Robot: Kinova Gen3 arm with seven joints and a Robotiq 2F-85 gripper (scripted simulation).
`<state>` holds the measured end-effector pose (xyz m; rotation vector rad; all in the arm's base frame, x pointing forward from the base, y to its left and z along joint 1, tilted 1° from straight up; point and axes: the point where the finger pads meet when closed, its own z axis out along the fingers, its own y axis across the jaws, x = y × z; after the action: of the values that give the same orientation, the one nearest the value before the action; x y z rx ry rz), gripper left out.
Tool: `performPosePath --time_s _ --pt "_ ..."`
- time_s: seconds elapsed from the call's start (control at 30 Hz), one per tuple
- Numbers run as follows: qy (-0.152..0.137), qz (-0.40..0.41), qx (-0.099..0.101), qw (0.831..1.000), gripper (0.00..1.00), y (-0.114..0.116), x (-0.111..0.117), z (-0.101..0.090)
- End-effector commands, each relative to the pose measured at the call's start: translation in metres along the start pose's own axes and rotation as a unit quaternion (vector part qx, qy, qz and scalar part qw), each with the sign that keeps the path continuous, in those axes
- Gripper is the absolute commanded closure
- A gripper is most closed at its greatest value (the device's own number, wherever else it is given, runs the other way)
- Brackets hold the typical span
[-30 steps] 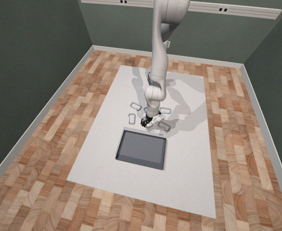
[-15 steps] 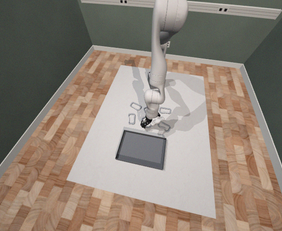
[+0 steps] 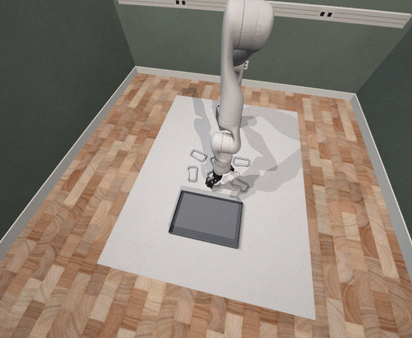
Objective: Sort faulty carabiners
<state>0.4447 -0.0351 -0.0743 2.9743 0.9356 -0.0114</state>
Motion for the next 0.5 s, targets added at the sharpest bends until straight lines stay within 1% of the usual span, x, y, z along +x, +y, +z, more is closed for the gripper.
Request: performPosePath --time_s 0.0,0.47 --pt "0.002 -0.002 0.000 1.000 0.00 0.0006 0.0016 0.0022" --pt "0.000 0.001 0.000 1.000 0.00 0.0013 0.0020 0.0024"
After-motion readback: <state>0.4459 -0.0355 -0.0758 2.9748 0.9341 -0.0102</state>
